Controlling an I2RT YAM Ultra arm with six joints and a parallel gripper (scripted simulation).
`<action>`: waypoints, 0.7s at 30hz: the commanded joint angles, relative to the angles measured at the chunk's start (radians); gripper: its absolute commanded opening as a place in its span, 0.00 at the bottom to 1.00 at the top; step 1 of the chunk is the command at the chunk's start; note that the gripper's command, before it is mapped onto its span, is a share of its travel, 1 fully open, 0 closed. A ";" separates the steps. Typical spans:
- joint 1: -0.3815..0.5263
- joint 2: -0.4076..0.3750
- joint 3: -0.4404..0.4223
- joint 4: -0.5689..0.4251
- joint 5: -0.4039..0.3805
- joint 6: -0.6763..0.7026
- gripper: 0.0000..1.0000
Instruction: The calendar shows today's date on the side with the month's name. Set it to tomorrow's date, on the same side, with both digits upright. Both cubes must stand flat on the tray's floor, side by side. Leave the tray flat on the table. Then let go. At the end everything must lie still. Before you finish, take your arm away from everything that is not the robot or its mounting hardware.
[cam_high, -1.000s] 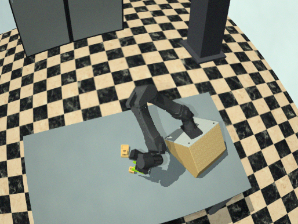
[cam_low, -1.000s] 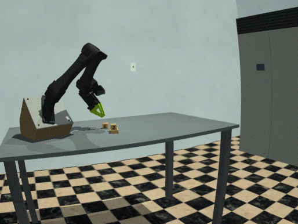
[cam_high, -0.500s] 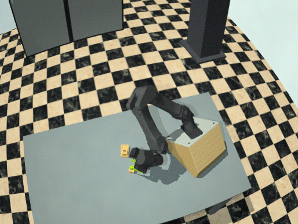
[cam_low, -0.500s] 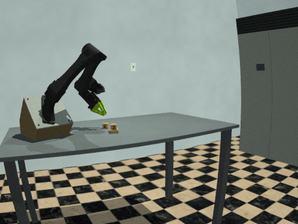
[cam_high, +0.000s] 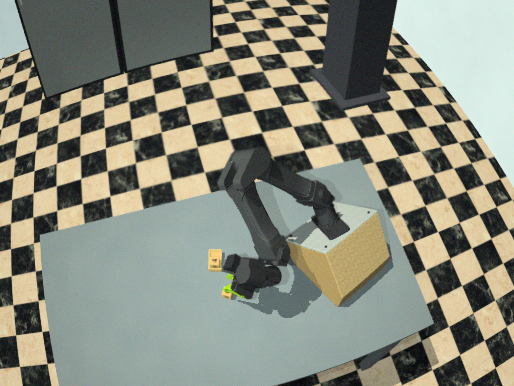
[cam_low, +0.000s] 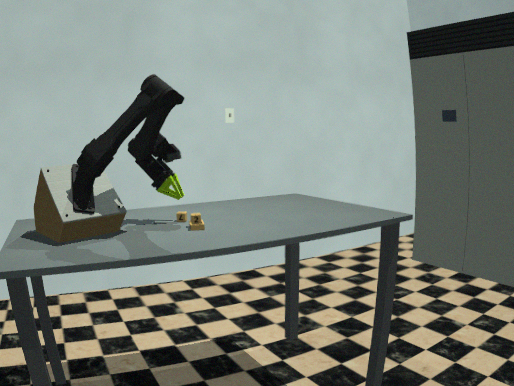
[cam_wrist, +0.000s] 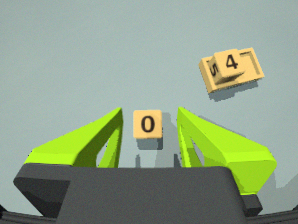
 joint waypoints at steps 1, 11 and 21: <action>0.031 0.001 -0.001 0.022 0.012 -0.012 0.45; 0.021 0.033 -0.004 0.075 -0.004 -0.041 0.45; 0.001 0.064 -0.026 0.177 -0.018 -0.094 0.45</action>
